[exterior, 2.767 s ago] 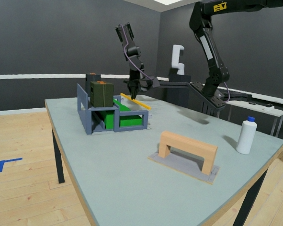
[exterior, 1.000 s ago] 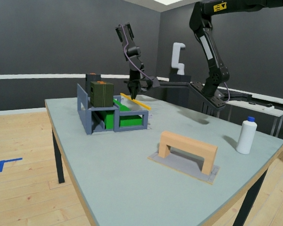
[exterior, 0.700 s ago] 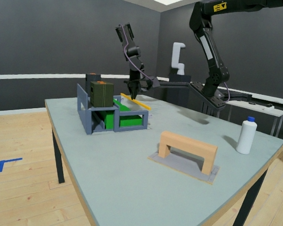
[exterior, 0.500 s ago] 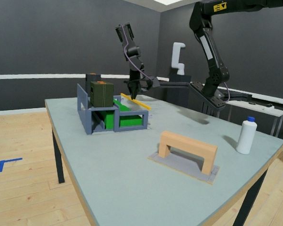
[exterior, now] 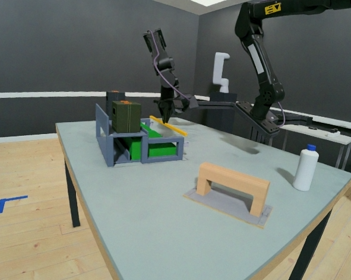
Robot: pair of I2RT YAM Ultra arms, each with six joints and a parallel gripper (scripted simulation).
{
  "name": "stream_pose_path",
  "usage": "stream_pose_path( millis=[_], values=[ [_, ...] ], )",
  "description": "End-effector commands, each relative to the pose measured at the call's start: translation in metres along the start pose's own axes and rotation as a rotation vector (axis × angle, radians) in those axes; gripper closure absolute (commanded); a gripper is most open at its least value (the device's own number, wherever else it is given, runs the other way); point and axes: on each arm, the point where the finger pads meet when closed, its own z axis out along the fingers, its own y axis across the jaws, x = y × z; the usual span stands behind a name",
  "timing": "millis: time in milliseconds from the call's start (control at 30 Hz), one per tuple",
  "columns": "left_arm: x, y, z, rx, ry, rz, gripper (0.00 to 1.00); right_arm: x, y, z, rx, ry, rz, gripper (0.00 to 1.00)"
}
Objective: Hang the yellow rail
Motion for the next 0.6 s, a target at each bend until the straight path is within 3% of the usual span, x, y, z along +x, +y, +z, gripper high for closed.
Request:
stream_pose_path(
  millis=[0, 567],
  values=[
    [-0.0022, 0.0019, -0.0090, -0.006, -0.003, 0.011, 0.00, -0.0084, 0.0011, -0.0139, 0.025, -0.035, -0.005, 1.00],
    [-0.0022, 0.0019, -0.0090, -0.006, -0.003, 0.011, 0.00, -0.0069, 0.0027, -0.0126, 0.024, -0.033, -0.006, 1.00]
  ],
)
